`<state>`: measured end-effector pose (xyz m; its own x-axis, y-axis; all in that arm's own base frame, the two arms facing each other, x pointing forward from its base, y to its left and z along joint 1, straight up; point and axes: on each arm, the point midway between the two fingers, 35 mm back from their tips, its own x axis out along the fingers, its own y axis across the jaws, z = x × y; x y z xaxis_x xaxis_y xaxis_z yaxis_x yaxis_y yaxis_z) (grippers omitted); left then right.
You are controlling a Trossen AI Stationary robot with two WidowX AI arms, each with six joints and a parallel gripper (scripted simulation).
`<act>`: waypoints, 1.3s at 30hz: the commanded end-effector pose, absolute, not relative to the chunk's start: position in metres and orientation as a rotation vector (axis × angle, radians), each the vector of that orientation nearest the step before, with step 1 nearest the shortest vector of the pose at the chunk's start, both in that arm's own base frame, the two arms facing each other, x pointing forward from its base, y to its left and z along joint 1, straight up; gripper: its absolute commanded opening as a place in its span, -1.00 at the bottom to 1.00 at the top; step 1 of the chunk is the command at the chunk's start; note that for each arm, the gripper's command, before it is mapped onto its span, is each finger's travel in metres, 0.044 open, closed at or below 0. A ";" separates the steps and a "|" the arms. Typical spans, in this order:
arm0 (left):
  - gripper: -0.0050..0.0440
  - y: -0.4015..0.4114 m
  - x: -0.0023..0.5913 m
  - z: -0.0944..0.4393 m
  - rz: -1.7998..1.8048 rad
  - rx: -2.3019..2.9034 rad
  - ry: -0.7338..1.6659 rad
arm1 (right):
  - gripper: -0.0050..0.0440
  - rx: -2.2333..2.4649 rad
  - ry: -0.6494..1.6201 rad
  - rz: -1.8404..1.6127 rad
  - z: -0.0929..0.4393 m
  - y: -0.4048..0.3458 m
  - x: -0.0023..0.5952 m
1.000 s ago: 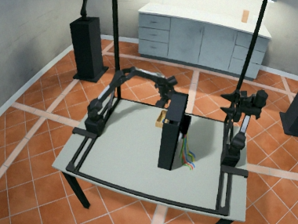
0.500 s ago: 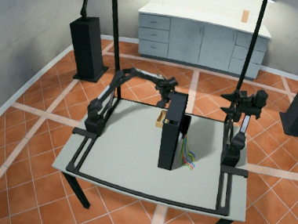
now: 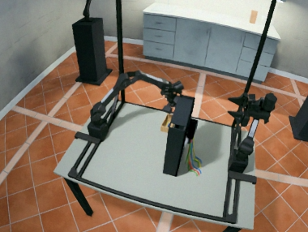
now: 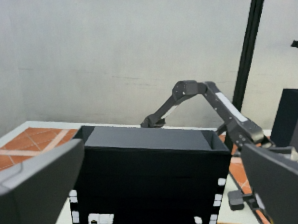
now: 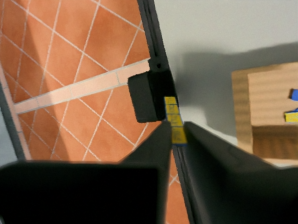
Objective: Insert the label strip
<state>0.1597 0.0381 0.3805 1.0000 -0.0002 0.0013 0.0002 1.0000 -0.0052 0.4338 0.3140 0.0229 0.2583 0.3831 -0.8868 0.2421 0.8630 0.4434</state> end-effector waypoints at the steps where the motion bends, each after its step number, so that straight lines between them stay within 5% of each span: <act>1: 1.00 0.037 0.159 0.382 0.000 0.004 -0.002 | -1.00 0.609 1.288 0.140 0.044 0.316 0.439; 39: 1.00 0.037 0.159 0.382 0.000 0.004 -0.002 | -1.00 0.824 1.249 0.280 0.049 0.326 0.455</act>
